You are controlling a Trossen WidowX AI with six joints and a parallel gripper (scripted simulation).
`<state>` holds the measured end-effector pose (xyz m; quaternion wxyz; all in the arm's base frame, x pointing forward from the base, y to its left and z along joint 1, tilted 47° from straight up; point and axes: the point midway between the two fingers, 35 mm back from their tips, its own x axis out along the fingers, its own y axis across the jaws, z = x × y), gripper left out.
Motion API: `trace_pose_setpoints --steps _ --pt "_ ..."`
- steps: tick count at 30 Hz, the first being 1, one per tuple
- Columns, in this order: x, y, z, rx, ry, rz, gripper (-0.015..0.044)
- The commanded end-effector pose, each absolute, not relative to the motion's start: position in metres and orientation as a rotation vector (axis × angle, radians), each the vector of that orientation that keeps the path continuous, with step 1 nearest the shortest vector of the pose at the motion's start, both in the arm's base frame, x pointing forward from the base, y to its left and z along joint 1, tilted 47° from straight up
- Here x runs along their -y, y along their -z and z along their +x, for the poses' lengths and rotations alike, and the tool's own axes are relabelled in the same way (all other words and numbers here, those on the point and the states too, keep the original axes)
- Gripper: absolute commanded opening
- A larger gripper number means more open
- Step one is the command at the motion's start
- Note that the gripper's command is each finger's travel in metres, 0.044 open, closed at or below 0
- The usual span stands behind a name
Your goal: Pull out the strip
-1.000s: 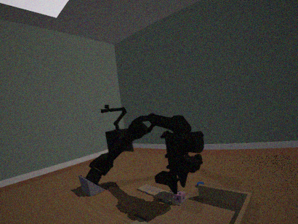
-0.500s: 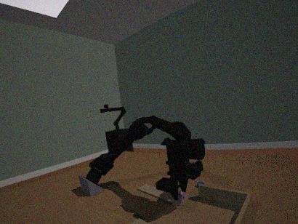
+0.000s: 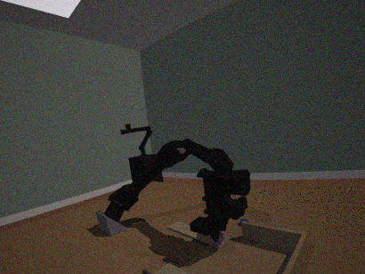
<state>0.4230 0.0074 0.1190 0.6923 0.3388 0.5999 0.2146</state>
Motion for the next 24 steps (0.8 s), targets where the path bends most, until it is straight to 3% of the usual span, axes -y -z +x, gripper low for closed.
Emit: trace_pose_setpoints --steps 1,3,7,24 --pt "-0.008 -0.119 0.423 -1.34 -0.48 0.756 0.0118" --pt "-0.008 -0.119 0.423 -1.34 -0.48 0.756 0.0105" --pt "-0.005 -0.12 0.42 -1.341 -0.479 0.756 0.0" --pt "0.025 -0.128 0.353 -1.351 -0.475 0.764 0.0"
